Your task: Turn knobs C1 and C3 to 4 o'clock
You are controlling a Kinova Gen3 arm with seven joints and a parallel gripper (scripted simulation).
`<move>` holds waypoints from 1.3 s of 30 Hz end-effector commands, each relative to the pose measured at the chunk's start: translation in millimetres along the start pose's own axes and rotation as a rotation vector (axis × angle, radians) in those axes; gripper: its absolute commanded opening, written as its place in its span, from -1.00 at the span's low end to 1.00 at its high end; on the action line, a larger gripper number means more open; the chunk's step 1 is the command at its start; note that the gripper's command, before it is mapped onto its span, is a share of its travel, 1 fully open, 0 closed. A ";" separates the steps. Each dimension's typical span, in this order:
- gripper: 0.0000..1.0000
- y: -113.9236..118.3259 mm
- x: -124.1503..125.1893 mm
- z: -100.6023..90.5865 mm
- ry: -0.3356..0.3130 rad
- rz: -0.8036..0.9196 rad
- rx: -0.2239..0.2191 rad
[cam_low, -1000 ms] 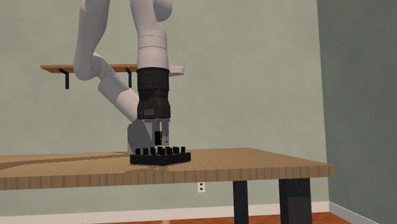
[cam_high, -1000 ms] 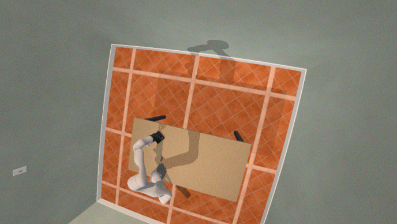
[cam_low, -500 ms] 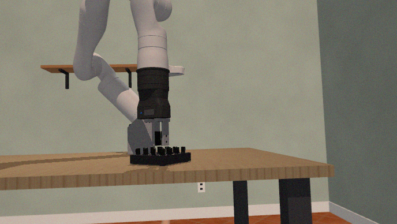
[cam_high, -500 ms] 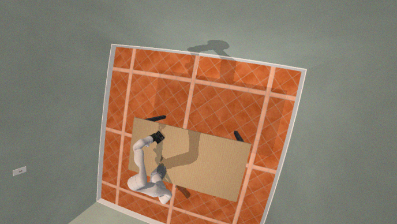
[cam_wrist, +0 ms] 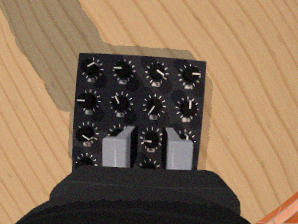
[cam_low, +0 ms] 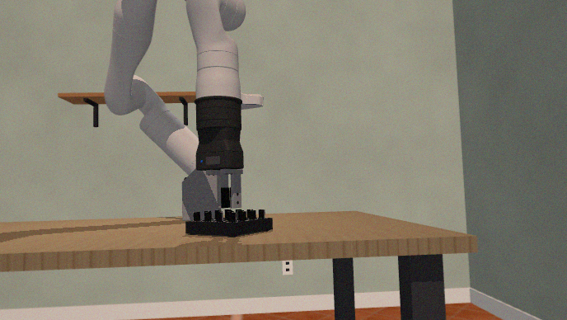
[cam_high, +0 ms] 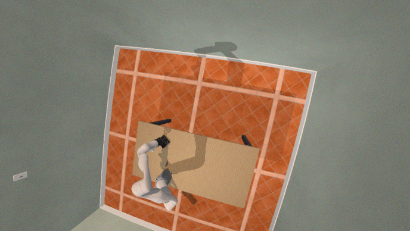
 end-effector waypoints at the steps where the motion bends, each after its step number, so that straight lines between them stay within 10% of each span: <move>1: -0.07 -1.4 -3.3 -0.1 -0.004 -0.008 -0.001; 39: -0.07 1.1 -4.7 -0.8 -0.006 -0.008 -0.004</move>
Point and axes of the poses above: the point where the finger pads meet when closed, its own z axis out along the fingers, its own y axis across the jaws, x = y × z, the point moved 8 cm from there along -z, back along the fingers, and after that the axes turned 8 degrees about -z, right-handed, at the moved point
